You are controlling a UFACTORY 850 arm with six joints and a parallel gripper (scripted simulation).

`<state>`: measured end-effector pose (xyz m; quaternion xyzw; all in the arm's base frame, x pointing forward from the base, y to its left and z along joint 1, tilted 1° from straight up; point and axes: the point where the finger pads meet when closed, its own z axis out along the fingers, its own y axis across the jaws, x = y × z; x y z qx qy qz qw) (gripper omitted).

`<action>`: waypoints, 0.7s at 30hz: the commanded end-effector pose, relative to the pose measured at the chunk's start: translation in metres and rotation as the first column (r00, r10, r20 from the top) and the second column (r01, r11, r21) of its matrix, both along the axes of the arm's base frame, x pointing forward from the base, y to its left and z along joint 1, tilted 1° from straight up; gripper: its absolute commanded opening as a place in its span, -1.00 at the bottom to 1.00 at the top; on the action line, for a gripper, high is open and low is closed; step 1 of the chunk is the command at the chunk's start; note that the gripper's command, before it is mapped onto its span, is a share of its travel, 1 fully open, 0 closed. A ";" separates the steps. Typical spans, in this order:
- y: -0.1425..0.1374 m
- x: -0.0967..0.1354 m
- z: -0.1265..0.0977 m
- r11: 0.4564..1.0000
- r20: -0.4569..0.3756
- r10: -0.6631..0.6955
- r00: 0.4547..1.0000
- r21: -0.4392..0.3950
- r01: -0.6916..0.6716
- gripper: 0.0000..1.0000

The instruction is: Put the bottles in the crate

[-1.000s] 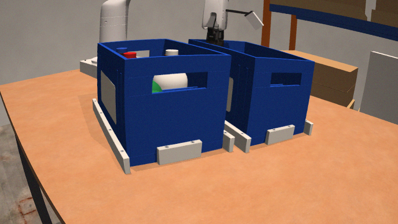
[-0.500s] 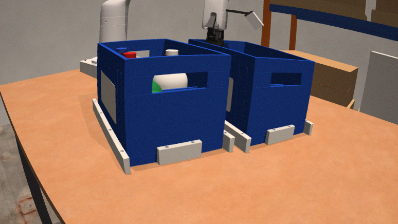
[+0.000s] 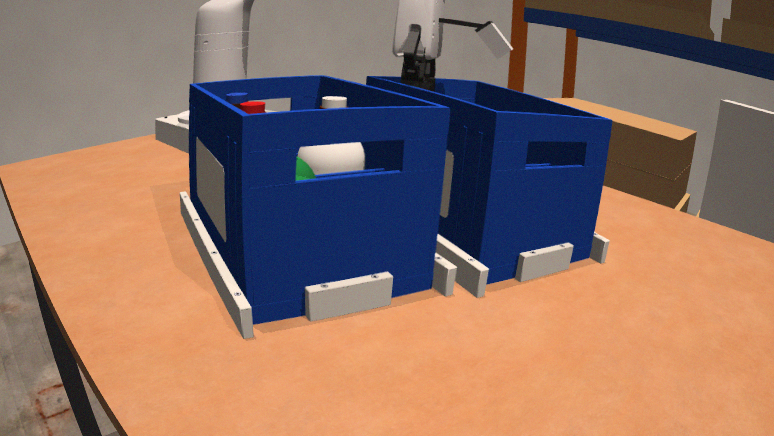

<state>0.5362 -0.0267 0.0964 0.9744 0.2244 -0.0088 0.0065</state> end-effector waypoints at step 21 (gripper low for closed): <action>0.001 0.001 0.038 1.000 0.002 0.000 1.000 0.000 0.000 0.29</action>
